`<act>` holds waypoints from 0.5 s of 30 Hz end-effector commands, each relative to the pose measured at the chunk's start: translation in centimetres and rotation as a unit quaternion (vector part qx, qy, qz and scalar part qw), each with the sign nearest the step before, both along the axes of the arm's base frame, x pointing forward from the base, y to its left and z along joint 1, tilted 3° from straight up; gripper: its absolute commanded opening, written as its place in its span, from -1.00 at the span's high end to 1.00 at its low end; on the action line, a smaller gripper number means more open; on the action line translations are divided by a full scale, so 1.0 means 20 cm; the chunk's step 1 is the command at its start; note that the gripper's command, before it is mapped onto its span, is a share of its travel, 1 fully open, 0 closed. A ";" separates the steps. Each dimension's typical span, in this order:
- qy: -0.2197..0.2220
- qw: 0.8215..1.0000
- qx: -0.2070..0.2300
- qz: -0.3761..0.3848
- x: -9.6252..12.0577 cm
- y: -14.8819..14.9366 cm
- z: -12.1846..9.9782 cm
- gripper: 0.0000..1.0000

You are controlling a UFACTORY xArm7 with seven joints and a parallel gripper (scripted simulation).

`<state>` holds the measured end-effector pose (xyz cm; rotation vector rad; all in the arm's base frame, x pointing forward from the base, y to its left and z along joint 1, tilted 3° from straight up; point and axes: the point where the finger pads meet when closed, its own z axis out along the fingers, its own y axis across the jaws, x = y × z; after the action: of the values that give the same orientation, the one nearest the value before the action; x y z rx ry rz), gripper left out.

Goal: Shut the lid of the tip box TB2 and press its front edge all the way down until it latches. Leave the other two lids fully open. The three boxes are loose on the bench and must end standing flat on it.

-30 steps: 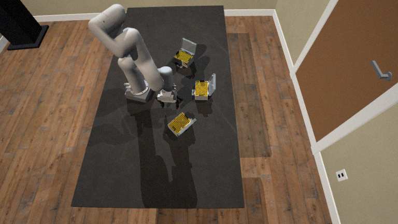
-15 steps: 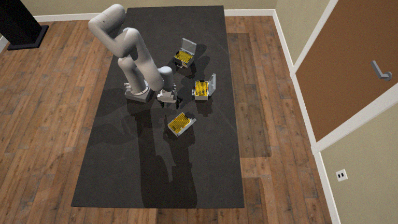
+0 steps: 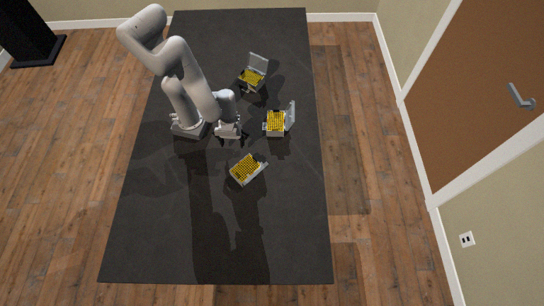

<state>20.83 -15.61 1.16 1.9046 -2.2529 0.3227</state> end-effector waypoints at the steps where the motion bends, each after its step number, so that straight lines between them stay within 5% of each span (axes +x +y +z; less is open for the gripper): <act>1: 0.002 1.000 0.002 -0.001 0.00 0.00 0.08 -1.00; 15: 0.002 1.000 0.002 -0.001 -0.01 0.00 0.43 -1.00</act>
<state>21.06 -15.62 6.44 1.9096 -2.2565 0.3458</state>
